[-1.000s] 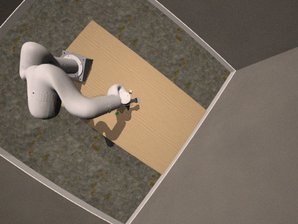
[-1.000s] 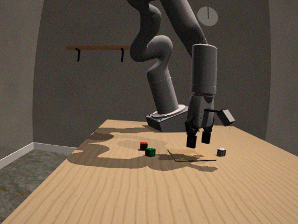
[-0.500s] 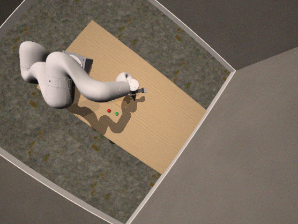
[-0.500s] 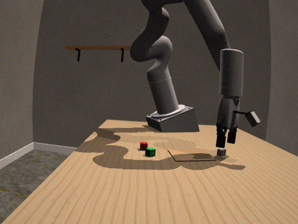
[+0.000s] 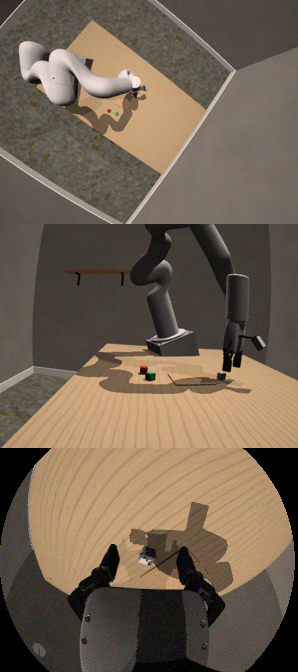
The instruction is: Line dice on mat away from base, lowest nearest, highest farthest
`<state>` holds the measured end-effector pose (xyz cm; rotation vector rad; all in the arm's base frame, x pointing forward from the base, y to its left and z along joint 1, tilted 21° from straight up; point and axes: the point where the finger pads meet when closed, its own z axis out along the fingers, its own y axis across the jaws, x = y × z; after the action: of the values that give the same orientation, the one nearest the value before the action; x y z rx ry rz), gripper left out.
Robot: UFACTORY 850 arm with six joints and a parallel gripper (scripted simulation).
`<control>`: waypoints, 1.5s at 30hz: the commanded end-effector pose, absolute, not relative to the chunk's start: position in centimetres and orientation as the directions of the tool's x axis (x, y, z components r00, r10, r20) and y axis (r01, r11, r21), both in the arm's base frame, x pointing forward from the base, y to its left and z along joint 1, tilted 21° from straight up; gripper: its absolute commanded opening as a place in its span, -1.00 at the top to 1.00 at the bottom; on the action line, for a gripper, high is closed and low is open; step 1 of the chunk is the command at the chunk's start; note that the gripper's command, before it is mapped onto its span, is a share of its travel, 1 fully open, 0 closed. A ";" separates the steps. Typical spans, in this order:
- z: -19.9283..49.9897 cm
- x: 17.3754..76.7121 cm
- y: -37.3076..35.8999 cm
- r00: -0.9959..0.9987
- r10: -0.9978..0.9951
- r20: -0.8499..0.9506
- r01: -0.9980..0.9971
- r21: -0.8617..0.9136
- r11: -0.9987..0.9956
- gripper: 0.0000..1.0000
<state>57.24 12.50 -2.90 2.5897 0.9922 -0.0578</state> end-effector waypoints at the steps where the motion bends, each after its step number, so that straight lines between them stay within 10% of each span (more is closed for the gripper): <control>1: -2.8 57.3 12.6 0.752 0.639 -0.164 0.653 0.322 -0.686 -1.00; 45: 1.1 56.9 14.0 0.752 0.639 -0.164 0.653 0.322 -0.686 -1.00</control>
<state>56.98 13.46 -0.41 2.5893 0.9926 -0.0575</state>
